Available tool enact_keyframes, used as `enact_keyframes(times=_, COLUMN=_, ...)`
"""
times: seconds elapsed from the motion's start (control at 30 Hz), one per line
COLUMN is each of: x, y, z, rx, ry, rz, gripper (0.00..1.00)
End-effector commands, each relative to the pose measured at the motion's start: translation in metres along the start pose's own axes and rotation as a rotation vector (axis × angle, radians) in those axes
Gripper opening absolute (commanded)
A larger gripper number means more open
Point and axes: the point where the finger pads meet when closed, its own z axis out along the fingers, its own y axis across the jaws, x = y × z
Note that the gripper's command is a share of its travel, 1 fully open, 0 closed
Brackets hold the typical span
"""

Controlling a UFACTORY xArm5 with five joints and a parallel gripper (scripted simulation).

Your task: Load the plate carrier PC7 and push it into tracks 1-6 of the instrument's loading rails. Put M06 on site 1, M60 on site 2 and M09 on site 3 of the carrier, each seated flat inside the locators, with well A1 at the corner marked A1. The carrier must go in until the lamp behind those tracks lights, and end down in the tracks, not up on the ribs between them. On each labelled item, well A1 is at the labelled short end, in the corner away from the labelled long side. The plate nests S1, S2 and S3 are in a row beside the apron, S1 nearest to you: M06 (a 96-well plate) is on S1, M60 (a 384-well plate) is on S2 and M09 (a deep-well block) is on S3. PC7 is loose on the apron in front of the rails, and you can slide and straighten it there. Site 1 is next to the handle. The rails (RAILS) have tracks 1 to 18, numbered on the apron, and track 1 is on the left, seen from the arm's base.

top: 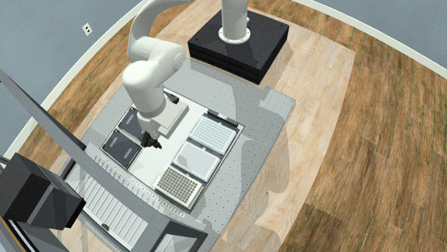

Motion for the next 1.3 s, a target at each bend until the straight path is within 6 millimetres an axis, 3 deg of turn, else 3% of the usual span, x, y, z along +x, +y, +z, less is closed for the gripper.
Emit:
enact_keyframes(times=0.0, x=0.0, y=0.001, z=-0.009, rx=-0.003, ry=0.006, rz=0.0, gripper=1.0)
enact_keyframes(times=0.43, x=0.0, y=0.001, z=-0.016, rx=-0.003, ry=0.006, rz=0.0, gripper=1.0)
enact_keyframes(times=0.7, x=0.04, y=0.001, z=-0.016, rx=-0.003, ry=0.006, rz=0.0, gripper=1.0)
enact_keyframes(times=0.77, x=0.04, y=0.001, z=-0.016, rx=-0.003, ry=0.006, rz=0.0, gripper=1.0)
enact_keyframes(times=1.27, x=0.115, y=0.001, z=-0.017, rx=-0.003, ry=0.007, rz=0.0, gripper=1.0)
